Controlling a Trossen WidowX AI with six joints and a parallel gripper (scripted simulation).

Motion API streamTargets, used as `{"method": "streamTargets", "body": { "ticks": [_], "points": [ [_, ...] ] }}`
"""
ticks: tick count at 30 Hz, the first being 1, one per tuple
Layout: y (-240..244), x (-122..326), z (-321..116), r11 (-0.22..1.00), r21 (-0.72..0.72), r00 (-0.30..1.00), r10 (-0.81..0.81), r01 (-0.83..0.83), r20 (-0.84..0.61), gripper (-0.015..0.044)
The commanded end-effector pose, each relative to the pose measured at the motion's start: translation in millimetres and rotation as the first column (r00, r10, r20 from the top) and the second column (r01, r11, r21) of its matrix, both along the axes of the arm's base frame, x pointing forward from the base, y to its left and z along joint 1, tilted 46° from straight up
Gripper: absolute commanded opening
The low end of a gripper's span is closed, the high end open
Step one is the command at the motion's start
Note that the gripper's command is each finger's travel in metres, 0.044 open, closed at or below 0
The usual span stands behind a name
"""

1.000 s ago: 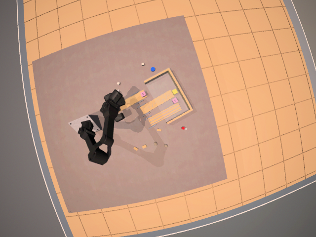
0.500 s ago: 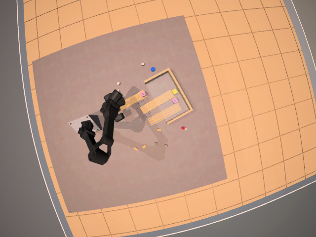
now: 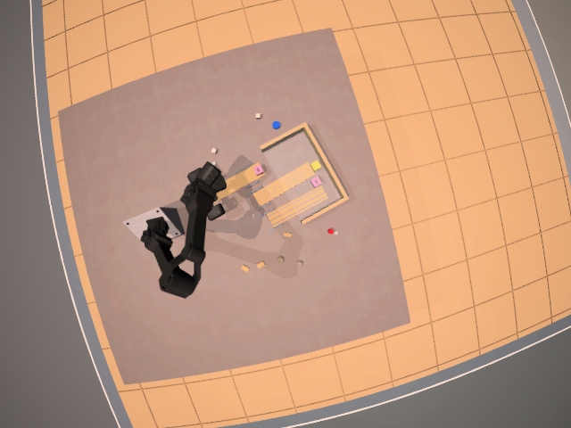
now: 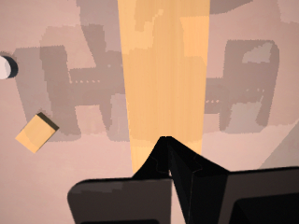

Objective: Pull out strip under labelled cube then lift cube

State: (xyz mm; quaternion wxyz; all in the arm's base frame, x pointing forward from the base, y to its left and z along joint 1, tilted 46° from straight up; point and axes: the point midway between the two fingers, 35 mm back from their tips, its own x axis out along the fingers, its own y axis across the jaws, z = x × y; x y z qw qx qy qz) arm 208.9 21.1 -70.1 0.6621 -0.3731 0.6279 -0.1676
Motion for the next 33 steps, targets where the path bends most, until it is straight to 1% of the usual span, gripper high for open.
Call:
{"method": "streamTargets", "body": {
  "ticks": [1,25,26,30,33],
  "points": [
    [-6.2,-7.8,-2.1,1.0,-0.008,1.0,-0.018,0.017,-0.025,0.0],
    [-6.2,-7.8,-2.1,1.0,-0.008,1.0,-0.018,0.017,-0.025,0.0],
    [1.8,-0.4,1.4,1.0,0.0,1.0,0.0,0.0,-0.003,0.0],
    [28.6,-4.1,27.6,1.0,-0.005,1.0,-0.016,0.016,-0.024,0.0],
    [30.2,-4.5,29.5,1.0,-0.006,1.0,-0.017,0.017,-0.025,0.0]
  ]
}}
